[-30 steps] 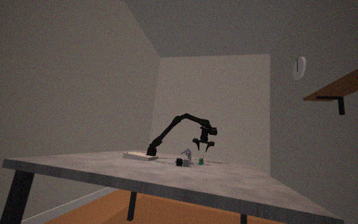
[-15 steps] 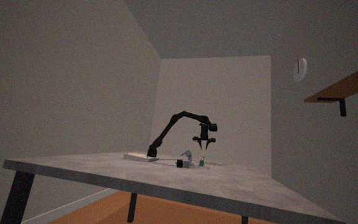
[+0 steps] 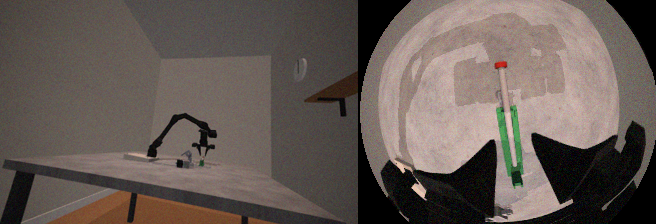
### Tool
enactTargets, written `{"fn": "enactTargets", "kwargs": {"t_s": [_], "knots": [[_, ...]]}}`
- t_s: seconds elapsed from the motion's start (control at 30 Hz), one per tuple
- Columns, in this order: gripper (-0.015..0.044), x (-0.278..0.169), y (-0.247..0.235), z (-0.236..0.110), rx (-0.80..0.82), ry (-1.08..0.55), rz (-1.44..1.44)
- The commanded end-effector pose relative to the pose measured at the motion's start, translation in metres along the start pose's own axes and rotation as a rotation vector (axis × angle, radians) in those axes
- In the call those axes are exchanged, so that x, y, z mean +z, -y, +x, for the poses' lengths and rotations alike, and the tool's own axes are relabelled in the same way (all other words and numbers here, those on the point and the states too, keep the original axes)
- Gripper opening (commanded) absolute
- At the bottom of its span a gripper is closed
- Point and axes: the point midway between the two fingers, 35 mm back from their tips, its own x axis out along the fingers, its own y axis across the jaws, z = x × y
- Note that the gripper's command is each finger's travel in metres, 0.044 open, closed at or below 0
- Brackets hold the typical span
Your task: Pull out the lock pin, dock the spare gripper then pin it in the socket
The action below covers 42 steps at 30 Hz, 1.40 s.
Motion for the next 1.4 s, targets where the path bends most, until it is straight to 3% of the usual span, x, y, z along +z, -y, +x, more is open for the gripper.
{"fn": "enactTargets", "kwargs": {"t_s": [0.0, 1.2, 1.37], "knots": [[0.018, -0.002, 0.0, 0.008, 0.003, -0.005, -0.003], [0.018, -0.011, -0.001, 0.052, 0.003, -0.005, -0.003], [0.0049, -0.011, -0.001, 0.052, 0.003, -0.005, -0.003]]}}
